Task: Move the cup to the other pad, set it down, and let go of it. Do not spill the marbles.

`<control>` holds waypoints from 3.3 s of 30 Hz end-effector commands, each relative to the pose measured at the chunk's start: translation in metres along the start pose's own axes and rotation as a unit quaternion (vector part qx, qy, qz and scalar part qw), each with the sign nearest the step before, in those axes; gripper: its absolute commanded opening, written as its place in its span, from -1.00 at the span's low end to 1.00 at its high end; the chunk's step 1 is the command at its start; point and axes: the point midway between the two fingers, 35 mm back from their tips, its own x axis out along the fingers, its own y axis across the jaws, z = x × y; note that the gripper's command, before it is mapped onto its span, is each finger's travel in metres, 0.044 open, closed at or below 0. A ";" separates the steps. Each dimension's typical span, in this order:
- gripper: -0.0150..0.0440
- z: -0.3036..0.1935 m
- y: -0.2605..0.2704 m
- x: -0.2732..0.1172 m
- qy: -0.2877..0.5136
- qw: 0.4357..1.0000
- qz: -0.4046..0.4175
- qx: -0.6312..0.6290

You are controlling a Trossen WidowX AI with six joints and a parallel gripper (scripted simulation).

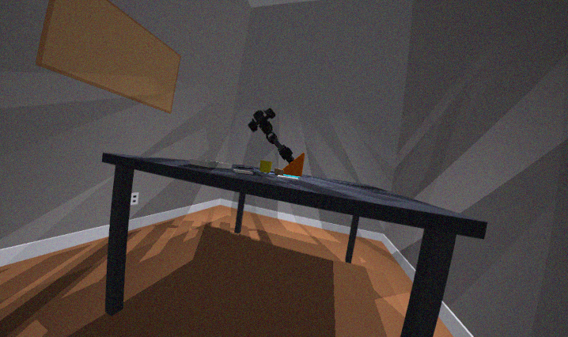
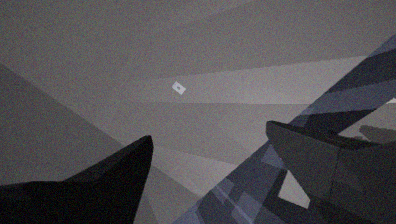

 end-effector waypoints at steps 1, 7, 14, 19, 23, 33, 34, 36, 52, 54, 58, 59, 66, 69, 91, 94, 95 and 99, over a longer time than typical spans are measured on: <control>0.78 -0.003 -0.001 0.002 0.008 1.000 -0.003 -0.003; 0.24 -0.101 -0.021 0.025 0.270 0.953 -0.063 -0.123; 0.07 -0.193 -0.048 -0.006 0.573 0.749 -0.051 -0.329; 0.07 -0.214 -0.068 -0.039 0.717 0.515 0.021 -0.470; 0.07 -0.215 -0.072 -0.042 0.743 0.435 0.050 -0.505; 0.07 -0.216 -0.072 -0.040 0.743 0.435 0.050 -0.505; 0.07 -0.216 -0.072 -0.040 0.743 0.435 0.050 -0.505; 0.07 -0.216 -0.072 -0.040 0.743 0.435 0.050 -0.505; 0.07 -0.228 -0.084 -0.041 0.743 0.436 0.051 -0.505; 0.07 -0.231 -0.086 -0.041 0.743 0.436 0.051 -0.505; 0.07 -0.235 -0.091 -0.041 0.743 0.436 0.051 -0.505; 0.07 -0.237 -0.092 -0.041 0.743 0.436 0.051 -0.505; 0.07 -0.244 -0.100 -0.043 0.743 0.436 0.050 -0.505; 0.07 -0.248 -0.103 -0.043 0.743 0.436 0.050 -0.505; -0.04 -0.257 -0.115 -0.045 0.742 0.439 0.048 -0.504; -0.11 -0.257 -0.115 -0.045 0.742 0.439 0.048 -0.504; -0.13 -0.257 -0.115 -0.045 0.742 0.439 0.048 -0.504; -0.22 -0.257 -0.115 -0.045 0.742 0.439 0.048 -0.504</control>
